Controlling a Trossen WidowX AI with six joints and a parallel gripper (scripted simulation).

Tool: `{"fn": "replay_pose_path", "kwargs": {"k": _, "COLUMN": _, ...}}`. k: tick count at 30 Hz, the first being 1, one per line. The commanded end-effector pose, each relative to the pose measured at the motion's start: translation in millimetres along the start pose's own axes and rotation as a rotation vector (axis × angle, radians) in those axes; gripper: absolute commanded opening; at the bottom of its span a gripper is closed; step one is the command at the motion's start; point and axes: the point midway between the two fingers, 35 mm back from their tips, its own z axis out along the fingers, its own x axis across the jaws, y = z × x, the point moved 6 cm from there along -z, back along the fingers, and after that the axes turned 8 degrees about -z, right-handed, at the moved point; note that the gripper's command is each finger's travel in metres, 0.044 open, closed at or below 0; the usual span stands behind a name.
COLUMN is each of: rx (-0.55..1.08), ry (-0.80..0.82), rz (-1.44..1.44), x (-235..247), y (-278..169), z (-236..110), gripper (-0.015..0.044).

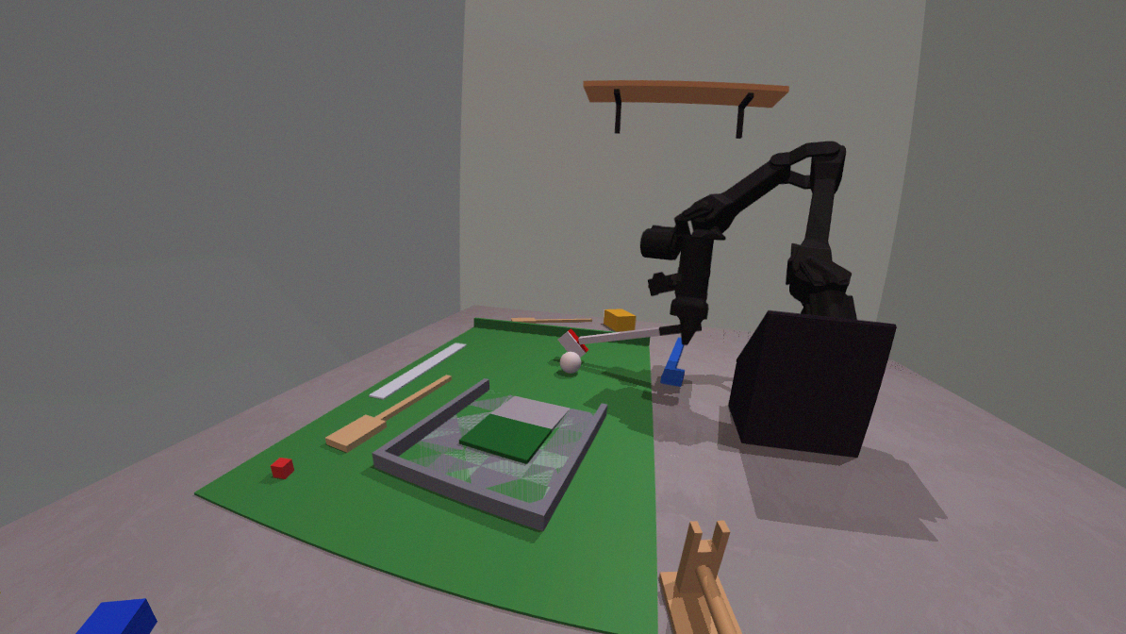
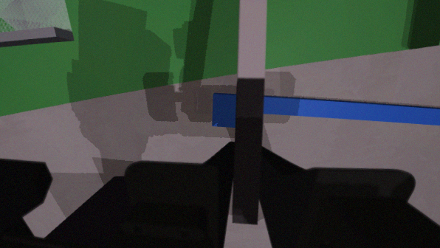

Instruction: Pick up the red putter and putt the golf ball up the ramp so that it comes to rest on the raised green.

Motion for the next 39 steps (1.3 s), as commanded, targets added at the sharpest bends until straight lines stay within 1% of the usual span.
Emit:
{"fn": "replay_pose_path", "kwargs": {"k": 1, "rx": -0.001, "ry": 0.000, "rz": 0.001, "x": -0.2, "y": 0.1, "z": -0.5, "gripper": 0.0000}}
{"fn": "replay_pose_path", "kwargs": {"k": 5, "rx": -0.001, "ry": 0.001, "rz": 0.001, "x": -3.8, "y": -0.1, "z": -0.1, "gripper": 0.0000}}
{"fn": "replay_pose_path", "kwargs": {"k": 13, "rx": -0.003, "ry": 0.004, "rz": -0.003, "x": -28.5, "y": -3.5, "z": 2.4, "gripper": 0.0000}}
{"fn": "replay_pose_path", "kwargs": {"k": 23, "rx": 0.005, "ry": 0.006, "rz": -0.006, "x": -23.8, "y": -3.0, "z": 3.4, "gripper": 0.0000}}
{"fn": "replay_pose_path", "kwargs": {"k": 25, "rx": 0.003, "ry": 0.018, "rz": -0.004, "x": -7.6, "y": 3.8, "z": 4.3, "gripper": 0.0000}}
{"fn": "replay_pose_path", "kwargs": {"k": 29, "rx": 0.002, "ry": 0.035, "rz": -0.003, "x": 43.3, "y": 16.6, "z": 4.4, "gripper": 0.0000}}
{"fn": "replay_pose_path", "kwargs": {"k": 34, "rx": -0.001, "ry": 0.017, "rz": -0.003, "x": 101.7, "y": 15.7, "z": 1.9, "gripper": 0.0000}}
{"fn": "replay_pose_path", "kwargs": {"k": 39, "rx": -0.003, "ry": 0.012, "rz": -0.003, "x": 108.9, "y": 14.3, "z": 1.6, "gripper": 0.0000}}
